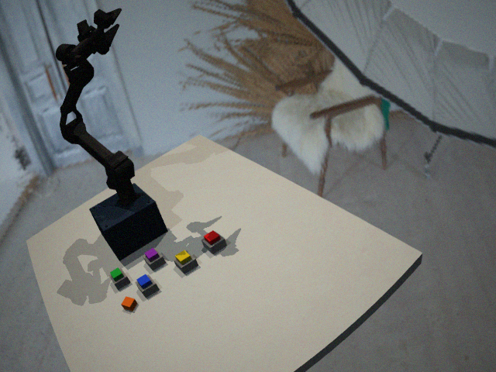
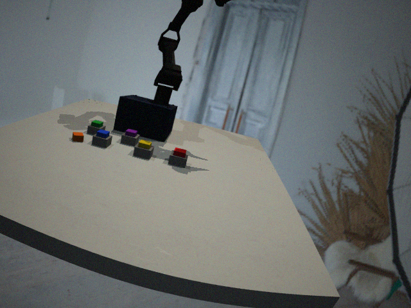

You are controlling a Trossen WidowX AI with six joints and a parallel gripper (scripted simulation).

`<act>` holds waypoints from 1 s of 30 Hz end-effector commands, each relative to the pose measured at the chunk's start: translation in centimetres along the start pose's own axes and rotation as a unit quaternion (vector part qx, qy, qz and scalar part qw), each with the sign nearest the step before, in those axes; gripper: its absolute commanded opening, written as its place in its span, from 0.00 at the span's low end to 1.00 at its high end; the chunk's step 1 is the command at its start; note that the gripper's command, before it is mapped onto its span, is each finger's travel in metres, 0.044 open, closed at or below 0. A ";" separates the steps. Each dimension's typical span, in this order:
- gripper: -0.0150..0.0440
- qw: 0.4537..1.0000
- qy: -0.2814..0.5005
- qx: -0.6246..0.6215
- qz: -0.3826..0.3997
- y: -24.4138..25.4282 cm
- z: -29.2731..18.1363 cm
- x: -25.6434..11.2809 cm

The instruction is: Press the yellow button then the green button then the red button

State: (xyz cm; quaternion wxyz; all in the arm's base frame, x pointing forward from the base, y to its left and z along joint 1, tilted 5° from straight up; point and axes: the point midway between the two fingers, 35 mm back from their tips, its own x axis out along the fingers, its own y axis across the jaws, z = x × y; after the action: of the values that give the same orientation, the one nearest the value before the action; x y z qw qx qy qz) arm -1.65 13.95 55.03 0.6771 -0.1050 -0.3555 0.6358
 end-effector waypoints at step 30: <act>0.93 0.693 0.315 0.428 -0.487 -17.9 -38.4 -16.7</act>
State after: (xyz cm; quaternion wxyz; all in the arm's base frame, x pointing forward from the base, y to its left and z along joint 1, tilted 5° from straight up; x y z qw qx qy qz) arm 34.78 8.92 37.42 0.9329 0.1829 0.1056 0.2918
